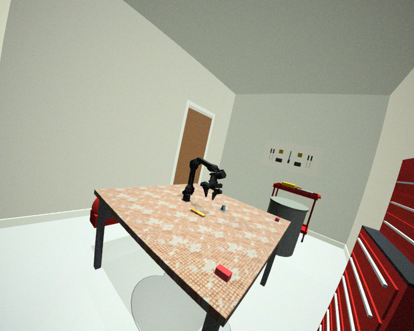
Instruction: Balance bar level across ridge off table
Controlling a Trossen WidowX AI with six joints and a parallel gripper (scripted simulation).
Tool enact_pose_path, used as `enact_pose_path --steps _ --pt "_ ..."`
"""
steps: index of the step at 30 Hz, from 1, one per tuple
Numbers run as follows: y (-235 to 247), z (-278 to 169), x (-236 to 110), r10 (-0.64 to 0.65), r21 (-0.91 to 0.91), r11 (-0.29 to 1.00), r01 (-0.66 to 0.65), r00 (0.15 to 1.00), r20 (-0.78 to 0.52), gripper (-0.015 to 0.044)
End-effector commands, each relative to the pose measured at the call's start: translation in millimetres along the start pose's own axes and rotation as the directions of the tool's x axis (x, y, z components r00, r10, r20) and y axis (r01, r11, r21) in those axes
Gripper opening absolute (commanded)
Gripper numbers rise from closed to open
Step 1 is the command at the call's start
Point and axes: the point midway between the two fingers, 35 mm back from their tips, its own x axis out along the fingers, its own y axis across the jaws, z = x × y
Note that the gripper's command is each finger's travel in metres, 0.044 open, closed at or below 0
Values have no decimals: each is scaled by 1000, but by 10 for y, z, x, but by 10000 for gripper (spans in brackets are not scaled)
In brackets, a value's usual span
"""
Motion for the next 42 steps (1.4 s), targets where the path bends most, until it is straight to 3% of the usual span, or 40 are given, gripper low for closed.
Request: enact_pose_path --steps 1,17,25,33,42 --pt "-38 -284 136 60 -92 993 -70 992 -108 315" --pt "-62 -1322 343 330 -219 862 -457 834 -442 315" --pt "-50 -1345 373 333 -219 860 -462 831 -445 315" --pt "86 -1528 709 333 -218 860 -462 831 -445 315" --pt "102 -1549 751 333 -218 860 -462 831 -445 315"
